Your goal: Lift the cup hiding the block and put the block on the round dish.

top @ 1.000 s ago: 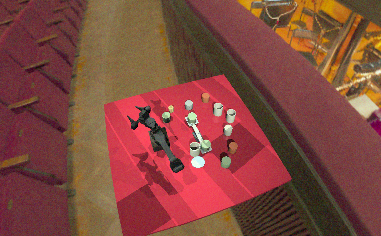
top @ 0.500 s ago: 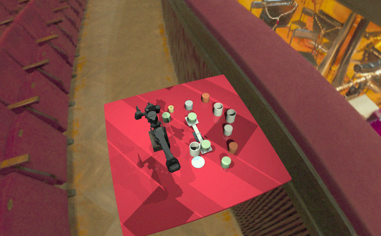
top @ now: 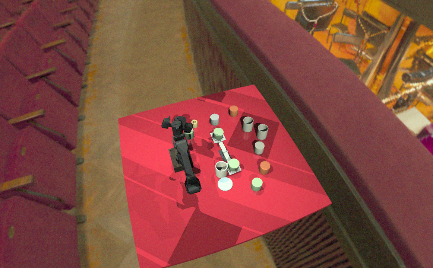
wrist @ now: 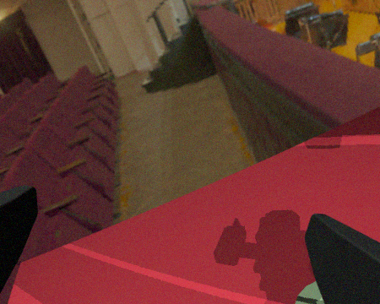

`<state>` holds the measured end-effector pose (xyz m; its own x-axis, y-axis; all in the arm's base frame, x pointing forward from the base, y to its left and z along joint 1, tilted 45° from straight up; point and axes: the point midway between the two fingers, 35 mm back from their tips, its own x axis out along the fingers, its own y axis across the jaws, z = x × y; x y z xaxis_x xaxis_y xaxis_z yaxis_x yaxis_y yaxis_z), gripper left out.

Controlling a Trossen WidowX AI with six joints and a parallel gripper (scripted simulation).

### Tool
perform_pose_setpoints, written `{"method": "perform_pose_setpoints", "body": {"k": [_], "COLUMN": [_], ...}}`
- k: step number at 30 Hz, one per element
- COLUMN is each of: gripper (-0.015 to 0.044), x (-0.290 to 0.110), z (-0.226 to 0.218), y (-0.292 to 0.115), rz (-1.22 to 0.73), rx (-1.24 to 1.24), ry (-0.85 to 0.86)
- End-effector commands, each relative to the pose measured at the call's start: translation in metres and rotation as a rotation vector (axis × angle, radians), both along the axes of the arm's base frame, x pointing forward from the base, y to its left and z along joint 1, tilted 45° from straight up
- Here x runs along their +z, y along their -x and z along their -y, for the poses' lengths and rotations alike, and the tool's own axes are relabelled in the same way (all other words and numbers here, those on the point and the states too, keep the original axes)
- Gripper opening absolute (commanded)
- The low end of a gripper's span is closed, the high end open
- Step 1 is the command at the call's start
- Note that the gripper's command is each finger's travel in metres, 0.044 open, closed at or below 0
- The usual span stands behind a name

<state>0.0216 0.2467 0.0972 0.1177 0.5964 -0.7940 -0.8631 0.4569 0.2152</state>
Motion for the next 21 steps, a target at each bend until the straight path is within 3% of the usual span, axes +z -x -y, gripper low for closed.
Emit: {"method": "perform_pose_setpoints", "body": {"k": [1, 21], "gripper": [0.0440, 0.0440], "x": [-0.004, -0.010], "z": [0.007, 0.078], "y": [-0.016, -0.105], "rz": [0.032, 0.303], "rx": [-0.088, -0.573], "ry": [0.054, 0.429]}}
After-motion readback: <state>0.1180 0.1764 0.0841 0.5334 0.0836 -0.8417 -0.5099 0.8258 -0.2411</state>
